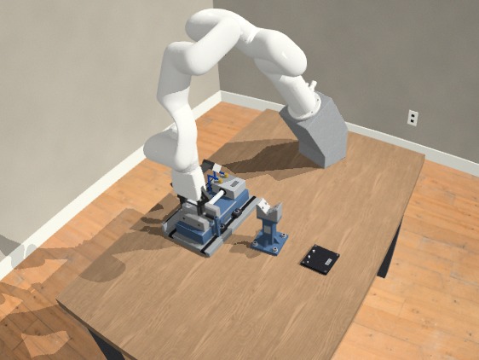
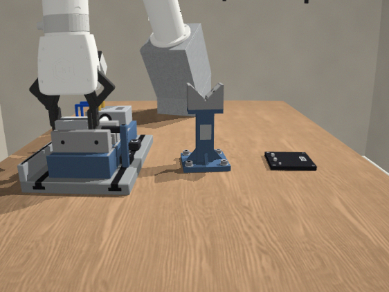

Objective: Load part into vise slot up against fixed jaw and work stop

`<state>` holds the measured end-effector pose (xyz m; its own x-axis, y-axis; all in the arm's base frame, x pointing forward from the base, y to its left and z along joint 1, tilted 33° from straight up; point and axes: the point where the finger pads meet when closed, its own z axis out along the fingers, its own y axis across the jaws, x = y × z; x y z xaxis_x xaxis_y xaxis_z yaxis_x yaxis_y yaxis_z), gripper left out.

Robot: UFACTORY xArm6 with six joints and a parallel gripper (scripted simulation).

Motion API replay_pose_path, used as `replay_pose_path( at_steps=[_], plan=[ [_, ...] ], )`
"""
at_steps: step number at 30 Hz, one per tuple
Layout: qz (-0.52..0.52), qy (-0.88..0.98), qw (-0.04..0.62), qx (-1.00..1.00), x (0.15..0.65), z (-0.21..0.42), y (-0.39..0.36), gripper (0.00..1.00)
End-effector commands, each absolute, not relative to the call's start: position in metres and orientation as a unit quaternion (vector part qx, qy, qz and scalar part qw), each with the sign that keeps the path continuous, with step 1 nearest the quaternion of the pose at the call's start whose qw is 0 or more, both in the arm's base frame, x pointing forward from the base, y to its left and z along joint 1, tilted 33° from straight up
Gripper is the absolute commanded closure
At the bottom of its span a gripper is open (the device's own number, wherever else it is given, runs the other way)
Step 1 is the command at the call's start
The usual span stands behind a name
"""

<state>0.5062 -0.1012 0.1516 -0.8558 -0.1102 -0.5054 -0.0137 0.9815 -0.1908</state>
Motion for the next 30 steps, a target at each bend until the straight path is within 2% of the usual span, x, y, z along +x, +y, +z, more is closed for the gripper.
replay_pose_path(
  at_steps=[1,6,7,30],
  plan=[
    [-0.091,0.959,0.268,-0.032,0.5068,0.1530,-0.1012,1.00],
    [-0.091,0.959,0.268,-0.032,0.5068,0.1530,-0.1012,1.00],
    [-0.091,0.959,0.268,-0.032,0.5068,0.1530,-0.1012,0.19],
    [-0.091,0.959,0.268,-0.032,0.5068,0.1530,-0.1012,0.19]
  ],
)
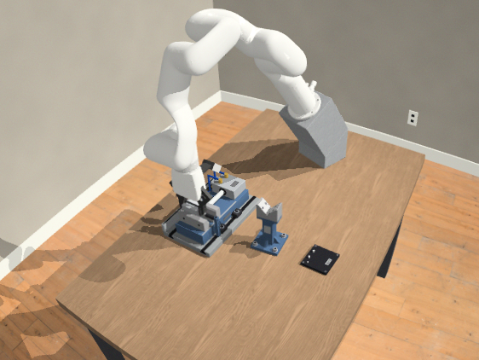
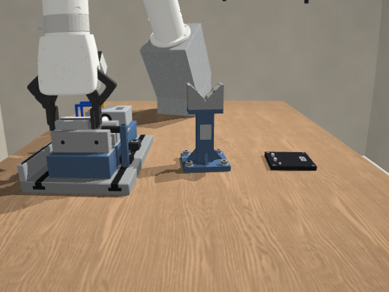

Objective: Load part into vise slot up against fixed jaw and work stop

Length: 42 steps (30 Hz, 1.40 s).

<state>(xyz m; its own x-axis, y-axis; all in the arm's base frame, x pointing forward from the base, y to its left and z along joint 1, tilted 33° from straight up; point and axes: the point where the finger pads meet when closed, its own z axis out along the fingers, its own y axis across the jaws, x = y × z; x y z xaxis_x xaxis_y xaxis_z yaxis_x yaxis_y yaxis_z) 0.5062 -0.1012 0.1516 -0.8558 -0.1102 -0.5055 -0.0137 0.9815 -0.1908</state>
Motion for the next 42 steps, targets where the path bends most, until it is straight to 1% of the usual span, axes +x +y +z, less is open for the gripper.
replay_pose_path(
  at_steps=[1,23,42],
  plan=[
    [-0.091,0.959,0.268,-0.032,0.507,0.153,-0.101,0.19],
    [-0.091,0.959,0.268,-0.032,0.503,0.159,-0.100,0.19],
    [-0.091,0.959,0.268,-0.032,0.478,0.199,-0.093,0.19]
  ],
)
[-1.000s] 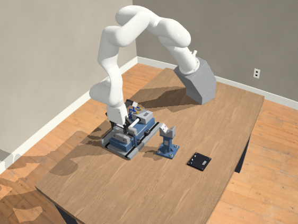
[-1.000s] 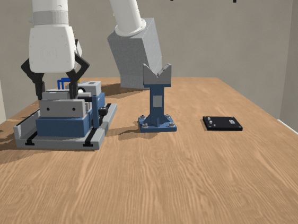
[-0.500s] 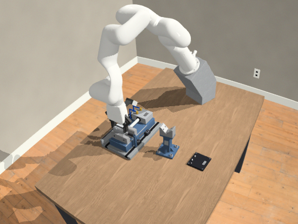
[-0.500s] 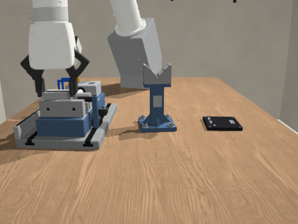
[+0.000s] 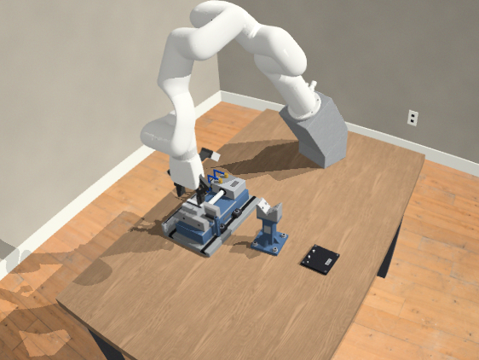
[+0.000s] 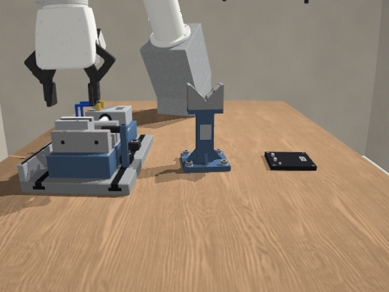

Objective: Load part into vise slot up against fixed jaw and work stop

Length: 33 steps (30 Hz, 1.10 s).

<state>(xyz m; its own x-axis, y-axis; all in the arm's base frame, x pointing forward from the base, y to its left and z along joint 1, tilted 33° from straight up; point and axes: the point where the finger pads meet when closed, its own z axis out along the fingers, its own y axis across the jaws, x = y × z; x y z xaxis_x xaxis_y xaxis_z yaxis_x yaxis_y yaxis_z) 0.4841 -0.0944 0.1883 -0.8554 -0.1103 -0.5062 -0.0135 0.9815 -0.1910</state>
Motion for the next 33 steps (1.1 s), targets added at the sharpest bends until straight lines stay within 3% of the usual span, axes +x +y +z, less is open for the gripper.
replay_pose_path(
  at_steps=[1,19,20,33],
  plan=[
    [-0.091,0.959,0.268,-0.032,0.477,0.202,-0.092,0.19],
    [-0.091,0.959,0.268,-0.032,0.466,0.218,-0.089,0.19],
    [-0.091,0.959,0.268,-0.032,0.466,0.218,-0.089,1.00],
    [-0.091,0.959,0.268,-0.032,0.466,0.218,-0.089,1.00]
  ],
)
